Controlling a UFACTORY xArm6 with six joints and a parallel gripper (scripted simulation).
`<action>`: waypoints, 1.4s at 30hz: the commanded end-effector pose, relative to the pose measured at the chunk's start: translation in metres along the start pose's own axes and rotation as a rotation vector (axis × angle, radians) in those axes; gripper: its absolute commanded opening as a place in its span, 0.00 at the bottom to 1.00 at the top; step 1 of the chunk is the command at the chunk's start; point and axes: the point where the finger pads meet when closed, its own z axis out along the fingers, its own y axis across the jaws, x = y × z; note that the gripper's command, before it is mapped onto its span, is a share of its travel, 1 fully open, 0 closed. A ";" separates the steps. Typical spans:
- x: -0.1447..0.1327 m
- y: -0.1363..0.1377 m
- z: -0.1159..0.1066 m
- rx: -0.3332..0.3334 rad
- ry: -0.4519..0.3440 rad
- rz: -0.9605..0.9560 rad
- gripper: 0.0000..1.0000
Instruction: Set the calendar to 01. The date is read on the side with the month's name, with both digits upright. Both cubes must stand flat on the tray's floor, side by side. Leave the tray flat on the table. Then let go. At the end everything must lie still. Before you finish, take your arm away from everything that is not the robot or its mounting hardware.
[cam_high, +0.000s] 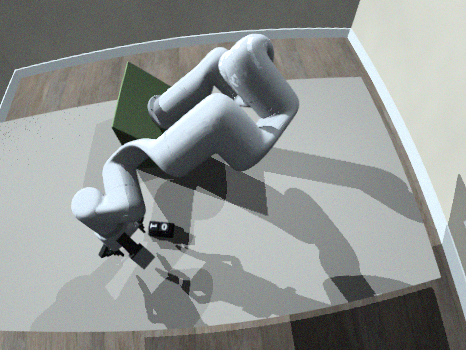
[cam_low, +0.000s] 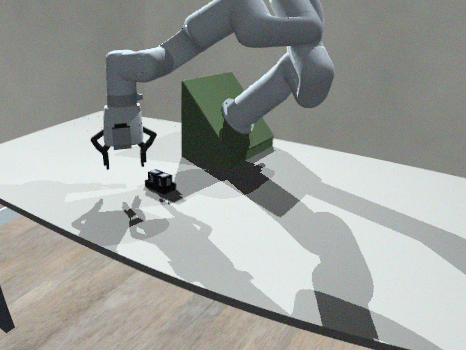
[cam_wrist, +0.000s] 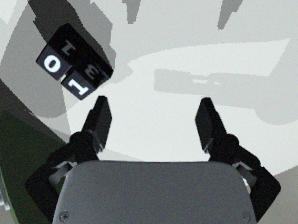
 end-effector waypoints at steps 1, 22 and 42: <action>-0.001 -0.001 -0.001 -0.003 0.001 0.094 1.00; -0.022 -0.027 -0.001 -0.003 0.001 0.509 1.00; -0.052 -0.065 -0.001 -0.003 0.002 0.770 1.00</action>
